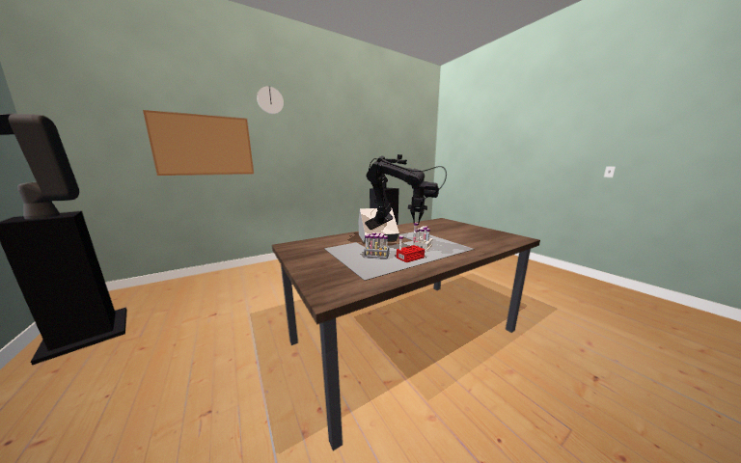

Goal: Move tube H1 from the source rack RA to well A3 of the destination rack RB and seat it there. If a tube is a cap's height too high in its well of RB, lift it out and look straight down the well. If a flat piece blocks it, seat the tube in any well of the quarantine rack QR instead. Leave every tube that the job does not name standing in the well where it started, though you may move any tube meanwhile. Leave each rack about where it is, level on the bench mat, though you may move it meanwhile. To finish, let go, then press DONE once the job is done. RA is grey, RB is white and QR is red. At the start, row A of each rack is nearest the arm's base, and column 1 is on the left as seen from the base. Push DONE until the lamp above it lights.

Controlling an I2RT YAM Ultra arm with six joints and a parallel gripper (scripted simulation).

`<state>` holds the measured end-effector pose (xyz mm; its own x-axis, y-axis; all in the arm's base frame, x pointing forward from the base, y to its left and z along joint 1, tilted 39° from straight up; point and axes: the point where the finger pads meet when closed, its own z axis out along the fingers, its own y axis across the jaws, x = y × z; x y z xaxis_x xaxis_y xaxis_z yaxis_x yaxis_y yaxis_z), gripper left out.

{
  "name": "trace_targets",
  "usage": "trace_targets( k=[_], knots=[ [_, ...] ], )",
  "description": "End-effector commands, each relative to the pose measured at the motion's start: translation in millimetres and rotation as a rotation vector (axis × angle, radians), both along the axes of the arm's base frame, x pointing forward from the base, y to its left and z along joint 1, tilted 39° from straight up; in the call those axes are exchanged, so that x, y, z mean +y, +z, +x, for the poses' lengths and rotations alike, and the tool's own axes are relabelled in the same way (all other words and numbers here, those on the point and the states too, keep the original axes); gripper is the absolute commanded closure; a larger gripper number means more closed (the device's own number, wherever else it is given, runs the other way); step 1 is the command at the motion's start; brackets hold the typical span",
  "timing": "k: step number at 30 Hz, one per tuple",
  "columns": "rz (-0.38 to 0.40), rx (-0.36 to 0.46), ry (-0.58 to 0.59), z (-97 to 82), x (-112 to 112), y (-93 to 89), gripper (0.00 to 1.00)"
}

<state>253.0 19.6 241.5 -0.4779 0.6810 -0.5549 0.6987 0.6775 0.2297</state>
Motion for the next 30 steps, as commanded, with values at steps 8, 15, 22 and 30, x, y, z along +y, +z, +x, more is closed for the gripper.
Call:
trace_targets(
  k=[8, 15, 22, 30],
  knots=[
    [0.011, -0.055, -0.008, -15.7, -0.9, 4.0, 1.0],
    [0.002, -0.037, -0.008, -27.9, -2.6, -7.3, 1.0],
    [0.002, -0.037, -0.008, -36.0, -3.0, -13.4, 1.0],
    [0.001, -0.037, -0.008, -45.2, -3.5, -20.3, 1.0]
  ],
)
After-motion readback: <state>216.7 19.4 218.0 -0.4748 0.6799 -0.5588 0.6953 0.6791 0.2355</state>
